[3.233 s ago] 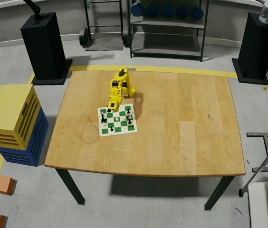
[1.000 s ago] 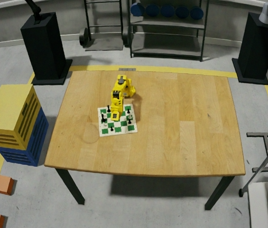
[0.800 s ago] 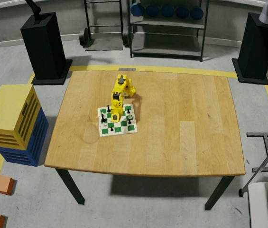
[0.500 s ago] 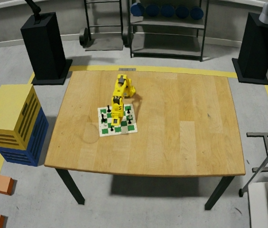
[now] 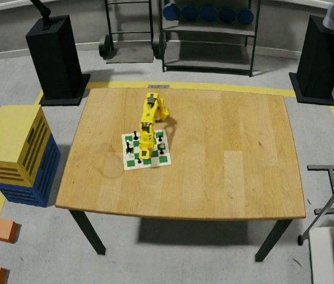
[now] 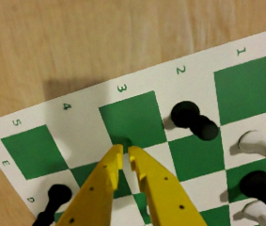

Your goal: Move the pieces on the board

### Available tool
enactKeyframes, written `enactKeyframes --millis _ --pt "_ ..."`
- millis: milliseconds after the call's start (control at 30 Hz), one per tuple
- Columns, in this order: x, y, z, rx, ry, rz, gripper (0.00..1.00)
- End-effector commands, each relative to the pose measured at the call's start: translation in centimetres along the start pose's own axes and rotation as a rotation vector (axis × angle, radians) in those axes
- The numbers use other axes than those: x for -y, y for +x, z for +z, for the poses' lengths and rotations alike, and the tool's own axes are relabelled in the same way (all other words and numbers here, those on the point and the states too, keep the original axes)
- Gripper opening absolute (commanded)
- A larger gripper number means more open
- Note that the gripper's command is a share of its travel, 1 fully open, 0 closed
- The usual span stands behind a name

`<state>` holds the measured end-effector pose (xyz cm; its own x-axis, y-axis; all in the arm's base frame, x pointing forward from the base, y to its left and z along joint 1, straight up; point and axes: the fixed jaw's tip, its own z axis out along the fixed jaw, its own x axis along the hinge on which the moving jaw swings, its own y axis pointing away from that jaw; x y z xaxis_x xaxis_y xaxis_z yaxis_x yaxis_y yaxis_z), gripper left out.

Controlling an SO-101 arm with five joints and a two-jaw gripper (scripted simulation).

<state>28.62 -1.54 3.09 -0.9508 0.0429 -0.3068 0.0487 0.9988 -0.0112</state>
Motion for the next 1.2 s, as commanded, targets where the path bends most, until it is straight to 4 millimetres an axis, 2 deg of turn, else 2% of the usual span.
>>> enactKeyframes --millis 0,1167 --pt "-0.33 0.45 0.49 -0.018 -0.005 -0.003 0.00" --pt "-0.34 0.92 0.35 -0.019 -0.005 -0.004 0.00"
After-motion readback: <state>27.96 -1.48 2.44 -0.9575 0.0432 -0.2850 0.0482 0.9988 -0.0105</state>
